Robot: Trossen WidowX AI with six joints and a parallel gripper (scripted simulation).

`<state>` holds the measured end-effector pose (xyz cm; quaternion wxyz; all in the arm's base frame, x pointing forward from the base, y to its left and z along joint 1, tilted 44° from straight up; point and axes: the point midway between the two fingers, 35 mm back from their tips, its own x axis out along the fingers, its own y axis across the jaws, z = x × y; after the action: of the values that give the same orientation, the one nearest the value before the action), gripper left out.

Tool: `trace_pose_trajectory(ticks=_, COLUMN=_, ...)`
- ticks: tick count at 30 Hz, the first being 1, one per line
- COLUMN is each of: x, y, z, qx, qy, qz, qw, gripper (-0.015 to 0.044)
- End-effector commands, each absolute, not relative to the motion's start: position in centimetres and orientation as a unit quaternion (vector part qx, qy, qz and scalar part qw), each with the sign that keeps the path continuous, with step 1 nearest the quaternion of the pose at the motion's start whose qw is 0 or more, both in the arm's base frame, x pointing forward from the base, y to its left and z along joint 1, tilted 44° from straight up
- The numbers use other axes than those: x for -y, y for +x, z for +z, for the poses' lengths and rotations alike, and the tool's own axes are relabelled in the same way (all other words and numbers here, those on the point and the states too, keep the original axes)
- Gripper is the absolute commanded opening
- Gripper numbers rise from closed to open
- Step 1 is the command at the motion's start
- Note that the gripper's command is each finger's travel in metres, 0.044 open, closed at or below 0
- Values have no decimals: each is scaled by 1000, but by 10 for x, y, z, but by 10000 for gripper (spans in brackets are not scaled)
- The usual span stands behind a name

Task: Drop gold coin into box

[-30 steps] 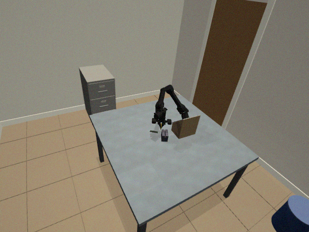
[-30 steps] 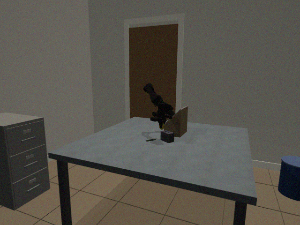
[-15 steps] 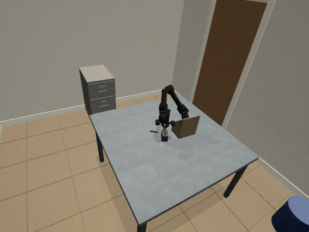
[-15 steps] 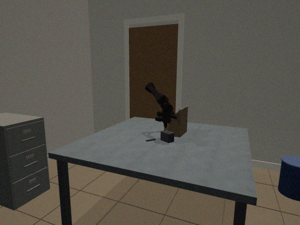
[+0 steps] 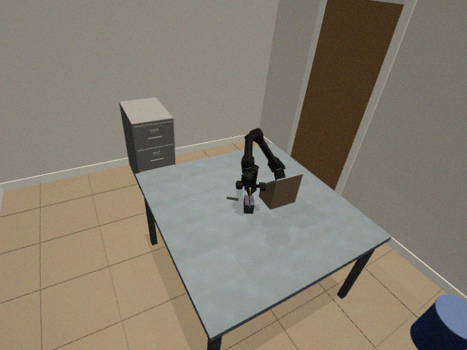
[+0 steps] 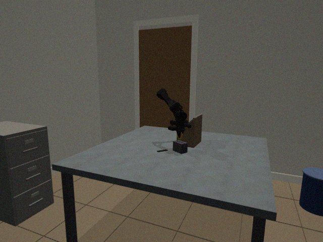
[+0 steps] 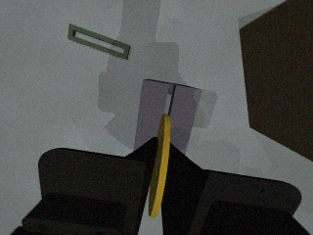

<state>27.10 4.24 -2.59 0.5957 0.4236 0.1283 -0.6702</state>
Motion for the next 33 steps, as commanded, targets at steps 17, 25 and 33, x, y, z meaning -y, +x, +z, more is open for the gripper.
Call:
trace_pose_trajectory(ticks=17, x=-42, y=266, z=-30, qx=-129, qy=424, qz=-670, qw=596, gripper=0)
trace_pose_trajectory(ticks=25, x=-42, y=265, z=-30, qx=-129, qy=423, qz=-670, qw=596, gripper=0)
trace_pose_trajectory(ticks=33, x=-43, y=266, z=-30, qx=-129, qy=424, qz=-669, qw=597, gripper=0)
